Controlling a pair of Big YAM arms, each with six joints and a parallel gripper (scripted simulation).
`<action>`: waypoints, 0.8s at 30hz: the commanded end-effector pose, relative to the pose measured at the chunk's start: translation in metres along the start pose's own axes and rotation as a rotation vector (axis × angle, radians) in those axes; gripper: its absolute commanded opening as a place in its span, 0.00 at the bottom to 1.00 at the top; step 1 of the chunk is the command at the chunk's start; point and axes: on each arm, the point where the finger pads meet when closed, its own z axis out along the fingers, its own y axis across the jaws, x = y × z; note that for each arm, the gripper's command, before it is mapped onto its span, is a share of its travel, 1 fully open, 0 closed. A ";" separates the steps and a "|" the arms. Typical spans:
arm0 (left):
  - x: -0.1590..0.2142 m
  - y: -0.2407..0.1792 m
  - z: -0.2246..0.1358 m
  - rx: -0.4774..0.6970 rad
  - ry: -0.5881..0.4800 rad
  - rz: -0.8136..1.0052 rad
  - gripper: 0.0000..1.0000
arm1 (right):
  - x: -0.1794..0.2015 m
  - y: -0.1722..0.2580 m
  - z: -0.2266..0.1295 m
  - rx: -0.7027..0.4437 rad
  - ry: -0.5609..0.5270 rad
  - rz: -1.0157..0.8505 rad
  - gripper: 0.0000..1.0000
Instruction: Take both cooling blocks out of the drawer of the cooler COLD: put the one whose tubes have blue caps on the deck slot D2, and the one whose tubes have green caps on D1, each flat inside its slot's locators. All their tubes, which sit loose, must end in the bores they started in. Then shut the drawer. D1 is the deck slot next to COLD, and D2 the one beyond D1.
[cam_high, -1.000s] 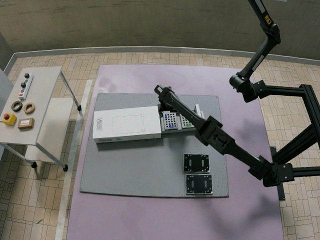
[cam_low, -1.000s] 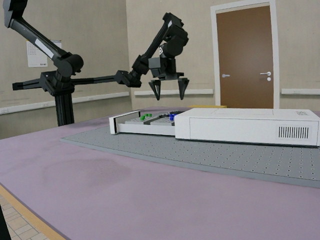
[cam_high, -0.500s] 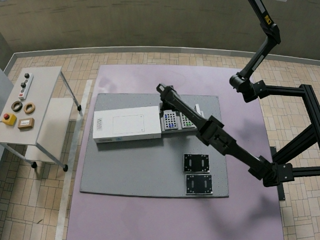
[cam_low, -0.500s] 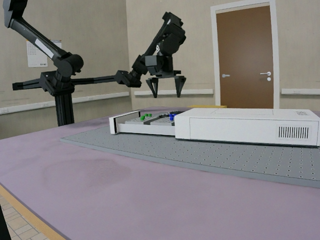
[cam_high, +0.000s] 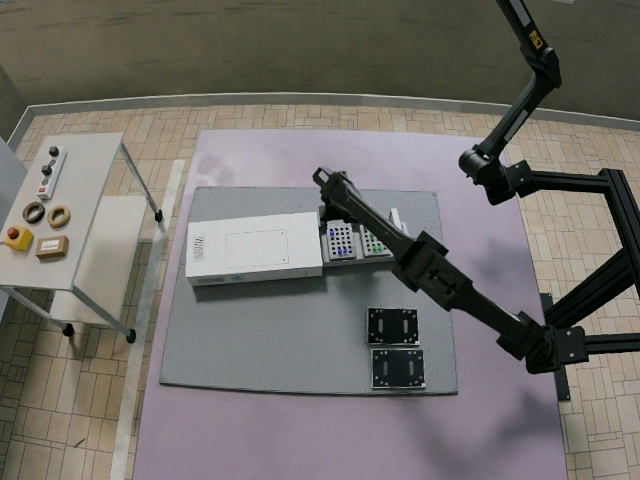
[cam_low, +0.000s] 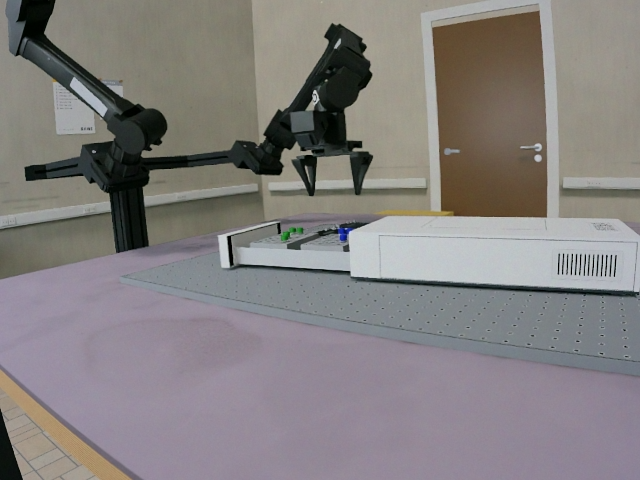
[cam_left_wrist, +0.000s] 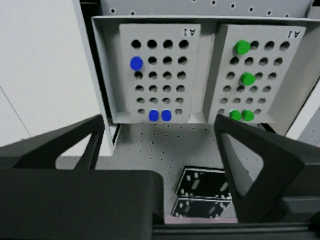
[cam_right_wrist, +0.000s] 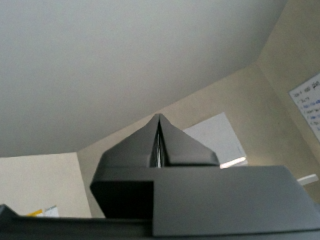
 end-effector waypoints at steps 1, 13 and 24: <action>-0.006 0.013 -0.014 -0.021 -0.033 -0.021 1.00 | -0.012 -0.001 0.001 -0.001 -0.018 -0.001 0.00; 0.002 0.003 0.020 0.000 0.000 -0.001 1.00 | -0.012 -0.001 0.001 -0.001 -0.018 -0.001 0.00; -0.011 0.005 0.016 -0.018 -0.037 0.006 1.00 | -0.012 -0.001 0.001 -0.001 -0.018 -0.001 0.00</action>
